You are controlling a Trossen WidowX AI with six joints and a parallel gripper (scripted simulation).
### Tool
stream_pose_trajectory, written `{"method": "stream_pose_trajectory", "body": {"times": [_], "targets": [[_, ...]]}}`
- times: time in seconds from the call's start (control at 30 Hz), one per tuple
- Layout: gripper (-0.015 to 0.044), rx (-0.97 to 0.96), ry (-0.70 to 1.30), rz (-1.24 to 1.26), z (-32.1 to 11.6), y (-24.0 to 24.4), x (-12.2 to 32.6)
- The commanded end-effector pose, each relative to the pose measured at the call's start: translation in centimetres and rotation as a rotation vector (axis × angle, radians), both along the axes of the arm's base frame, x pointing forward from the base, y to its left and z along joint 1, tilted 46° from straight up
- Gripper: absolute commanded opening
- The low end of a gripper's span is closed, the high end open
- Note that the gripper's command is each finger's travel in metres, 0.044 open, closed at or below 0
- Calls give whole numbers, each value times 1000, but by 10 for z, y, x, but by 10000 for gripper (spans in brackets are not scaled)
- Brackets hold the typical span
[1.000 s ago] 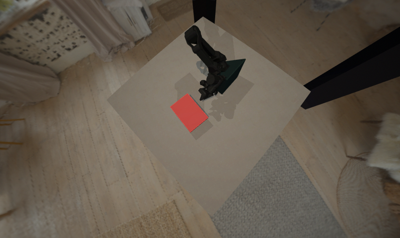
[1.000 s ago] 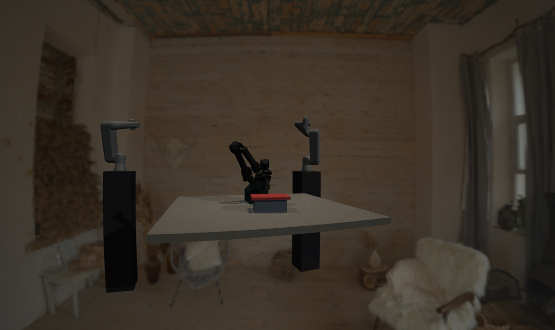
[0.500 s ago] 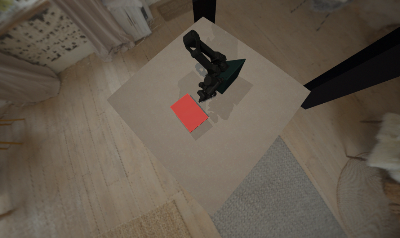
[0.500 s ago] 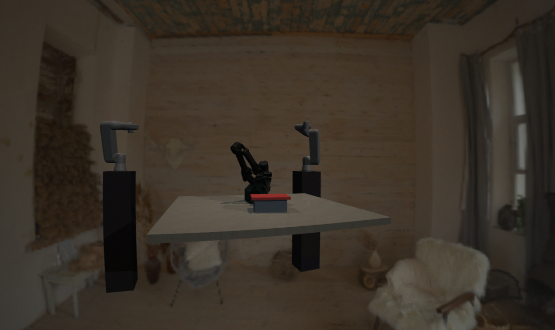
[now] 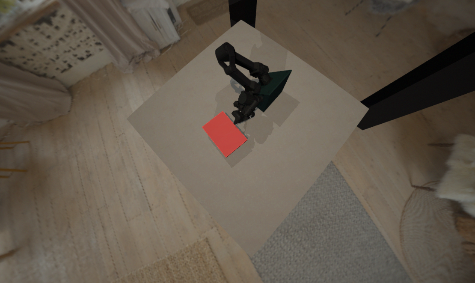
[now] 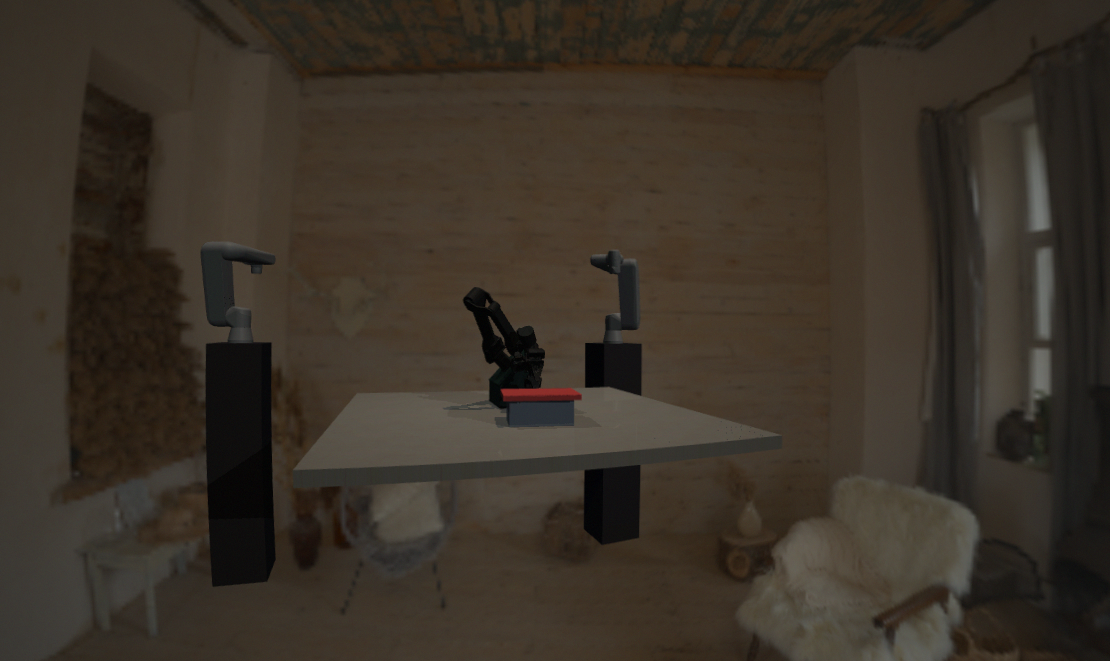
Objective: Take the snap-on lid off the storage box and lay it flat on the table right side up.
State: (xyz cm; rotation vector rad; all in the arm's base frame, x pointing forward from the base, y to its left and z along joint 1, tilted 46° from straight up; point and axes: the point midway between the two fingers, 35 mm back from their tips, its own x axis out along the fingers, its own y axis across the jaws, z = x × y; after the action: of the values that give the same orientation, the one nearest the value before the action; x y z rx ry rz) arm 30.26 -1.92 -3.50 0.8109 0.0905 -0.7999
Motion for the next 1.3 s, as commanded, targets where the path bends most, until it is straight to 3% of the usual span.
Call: {"method": "stream_pose_trajectory", "body": {"times": [0.0,0.53,0.57,1.13,1.27], "targets": [[235,-1,-3,5,-2,-3,6],[235,-14,-12,10,-8,-20,20],[209,-14,-12,10,-8,-20,20],[95,-14,-12,10,-8,-20,20],[0,-14,-12,10,-8,-20,20]]}}
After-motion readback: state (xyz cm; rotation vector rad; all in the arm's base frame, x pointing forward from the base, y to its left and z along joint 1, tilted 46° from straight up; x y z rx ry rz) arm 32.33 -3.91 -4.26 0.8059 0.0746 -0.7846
